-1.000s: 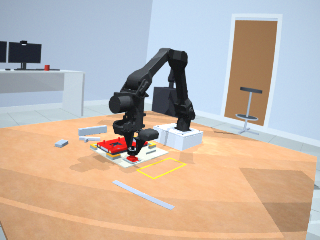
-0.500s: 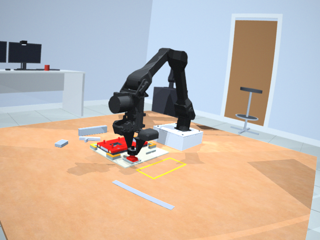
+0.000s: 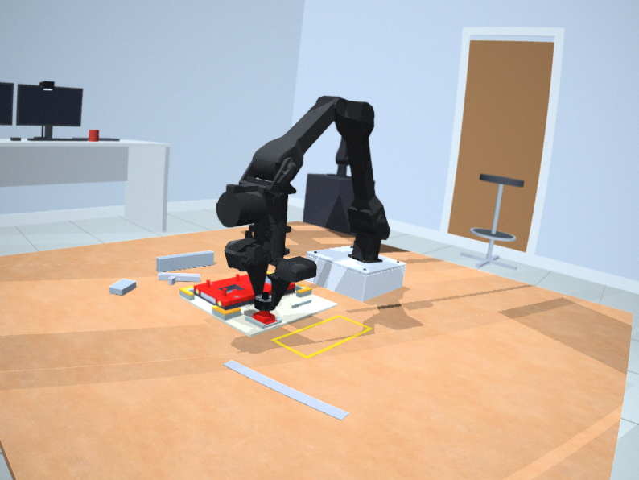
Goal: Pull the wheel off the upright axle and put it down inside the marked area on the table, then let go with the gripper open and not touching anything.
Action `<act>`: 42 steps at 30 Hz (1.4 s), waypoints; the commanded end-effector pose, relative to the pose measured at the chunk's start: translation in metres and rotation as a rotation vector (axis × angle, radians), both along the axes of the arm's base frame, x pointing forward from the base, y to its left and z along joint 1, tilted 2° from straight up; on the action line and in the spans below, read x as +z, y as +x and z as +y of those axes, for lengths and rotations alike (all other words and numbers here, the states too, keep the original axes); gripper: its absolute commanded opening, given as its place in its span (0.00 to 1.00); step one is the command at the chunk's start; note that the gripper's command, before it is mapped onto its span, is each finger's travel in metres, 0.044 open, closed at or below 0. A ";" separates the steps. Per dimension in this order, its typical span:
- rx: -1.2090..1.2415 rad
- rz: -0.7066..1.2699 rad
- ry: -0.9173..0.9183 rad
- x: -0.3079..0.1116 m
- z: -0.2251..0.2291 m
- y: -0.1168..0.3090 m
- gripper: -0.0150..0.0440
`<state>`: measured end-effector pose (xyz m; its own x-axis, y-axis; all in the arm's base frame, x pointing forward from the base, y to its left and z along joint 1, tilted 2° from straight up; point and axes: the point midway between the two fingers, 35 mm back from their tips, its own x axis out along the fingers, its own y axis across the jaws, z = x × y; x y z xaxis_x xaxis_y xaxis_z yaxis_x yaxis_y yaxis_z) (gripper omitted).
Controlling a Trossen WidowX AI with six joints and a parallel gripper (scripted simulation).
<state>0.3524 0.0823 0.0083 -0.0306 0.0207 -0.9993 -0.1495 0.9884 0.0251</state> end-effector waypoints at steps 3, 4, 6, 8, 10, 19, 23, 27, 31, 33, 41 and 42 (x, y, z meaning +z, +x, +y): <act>-0.002 -0.011 0.001 0.012 0.000 0.000 0.25; -0.002 -0.011 0.001 0.012 0.000 0.000 0.25; -0.002 -0.011 0.001 0.013 0.000 0.000 0.25; -0.002 -0.012 0.001 0.014 0.000 0.000 0.25; -0.002 -0.012 0.001 0.014 0.000 0.000 0.25; -0.003 -0.013 0.001 0.017 0.000 0.000 0.25; -0.003 -0.014 0.001 0.019 -0.001 0.000 0.25; -0.003 -0.014 0.001 0.020 -0.001 0.000 0.25; -0.003 -0.015 0.001 0.021 -0.001 0.000 0.25; -0.003 -0.015 0.001 0.022 -0.001 0.000 0.25; -0.003 -0.017 0.001 0.025 -0.001 0.000 0.25; -0.004 -0.017 0.001 0.025 -0.001 0.000 0.25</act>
